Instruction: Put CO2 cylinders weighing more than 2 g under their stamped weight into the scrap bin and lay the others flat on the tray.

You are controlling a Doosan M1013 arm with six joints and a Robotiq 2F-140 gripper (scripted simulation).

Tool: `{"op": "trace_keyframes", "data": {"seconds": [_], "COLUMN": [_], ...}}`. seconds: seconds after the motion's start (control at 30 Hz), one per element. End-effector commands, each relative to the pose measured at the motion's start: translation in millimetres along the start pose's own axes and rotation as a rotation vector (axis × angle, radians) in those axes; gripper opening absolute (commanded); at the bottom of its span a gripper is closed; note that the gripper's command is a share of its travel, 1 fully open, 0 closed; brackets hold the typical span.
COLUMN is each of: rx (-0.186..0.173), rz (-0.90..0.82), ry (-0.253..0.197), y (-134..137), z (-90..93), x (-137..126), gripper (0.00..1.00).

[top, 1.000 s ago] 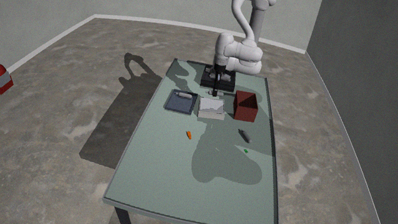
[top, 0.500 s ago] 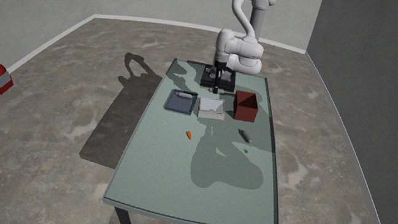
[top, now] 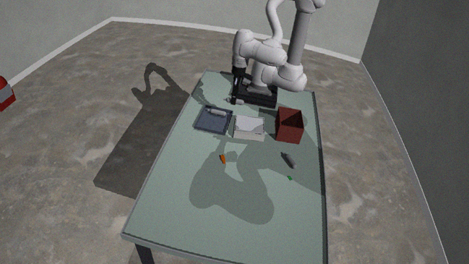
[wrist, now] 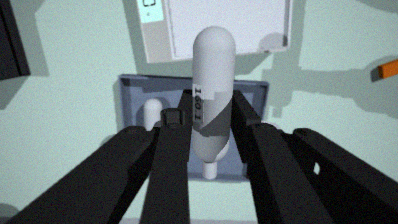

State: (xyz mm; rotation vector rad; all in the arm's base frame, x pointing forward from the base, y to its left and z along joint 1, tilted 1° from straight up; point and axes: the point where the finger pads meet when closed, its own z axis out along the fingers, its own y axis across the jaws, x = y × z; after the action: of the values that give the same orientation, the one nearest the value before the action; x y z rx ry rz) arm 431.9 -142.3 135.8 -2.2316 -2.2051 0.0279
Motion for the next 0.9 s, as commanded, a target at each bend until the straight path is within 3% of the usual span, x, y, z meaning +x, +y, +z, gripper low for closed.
{"op": "trace_keyframes", "data": {"seconds": [0.0, 0.1, 0.5, 0.87], "rx": [-0.003, -0.003, -0.003, -0.003], "rz": [0.031, 0.037, 0.037, 0.037], "ry": [0.004, 0.004, 0.004, 0.004], "y": [-15.6, -25.9, -25.8, -24.7], "z": [-0.1, 0.2, 15.6, 81.9], "x": [-68.2, -103.1, -103.6, -103.3], "gripper": [0.10, 0.10, 0.10, 0.10]}}
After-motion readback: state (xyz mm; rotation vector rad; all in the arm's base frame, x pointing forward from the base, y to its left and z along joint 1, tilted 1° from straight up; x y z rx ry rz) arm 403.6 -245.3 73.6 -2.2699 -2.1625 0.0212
